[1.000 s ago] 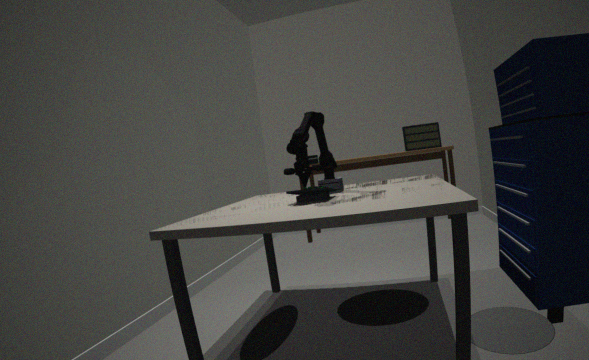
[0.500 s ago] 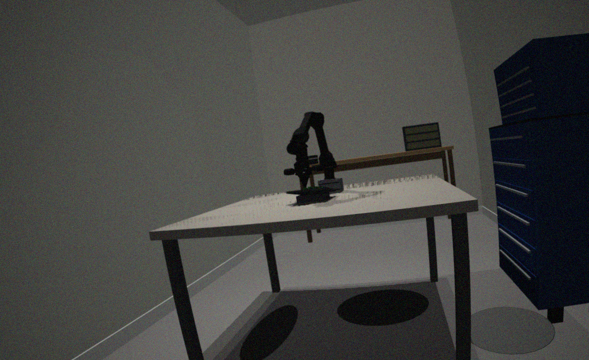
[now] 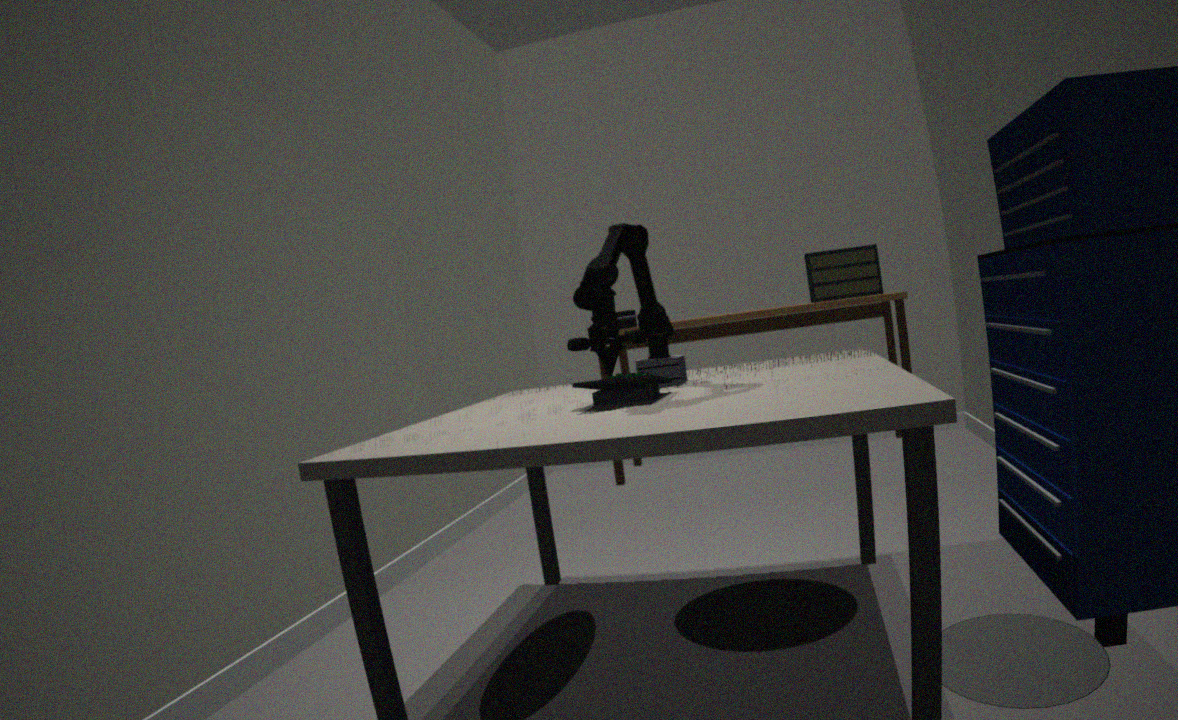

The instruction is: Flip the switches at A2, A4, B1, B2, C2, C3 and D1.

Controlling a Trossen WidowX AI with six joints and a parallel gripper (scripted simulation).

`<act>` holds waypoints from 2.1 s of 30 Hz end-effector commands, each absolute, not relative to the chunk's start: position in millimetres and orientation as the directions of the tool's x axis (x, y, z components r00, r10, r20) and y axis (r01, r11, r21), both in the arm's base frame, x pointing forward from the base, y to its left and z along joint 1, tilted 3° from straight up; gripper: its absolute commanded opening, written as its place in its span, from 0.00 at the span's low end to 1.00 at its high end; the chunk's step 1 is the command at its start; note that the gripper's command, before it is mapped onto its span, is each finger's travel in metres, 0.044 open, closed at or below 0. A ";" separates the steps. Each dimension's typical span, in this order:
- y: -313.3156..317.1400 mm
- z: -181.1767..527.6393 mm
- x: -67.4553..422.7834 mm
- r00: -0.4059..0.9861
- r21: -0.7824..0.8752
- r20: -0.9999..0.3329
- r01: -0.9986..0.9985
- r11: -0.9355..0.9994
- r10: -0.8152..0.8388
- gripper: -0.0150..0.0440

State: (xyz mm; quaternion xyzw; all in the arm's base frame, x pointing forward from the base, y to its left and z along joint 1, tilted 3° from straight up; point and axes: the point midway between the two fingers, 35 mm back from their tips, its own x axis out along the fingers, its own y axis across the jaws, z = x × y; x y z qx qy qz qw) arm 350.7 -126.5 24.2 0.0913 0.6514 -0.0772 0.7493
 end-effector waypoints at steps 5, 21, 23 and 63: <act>-126.3 22.5 350.9 0.139 0.037 -0.990 0.233 0.972 0.005 0.25; -116.0 86.0 336.5 0.163 0.038 -0.987 0.233 0.972 -0.001 0.25; -88.5 84.7 326.2 0.162 0.040 -0.987 0.233 0.972 0.002 0.25; -41.0 20.6 308.7 0.186 0.044 -0.983 0.233 0.972 0.000 0.25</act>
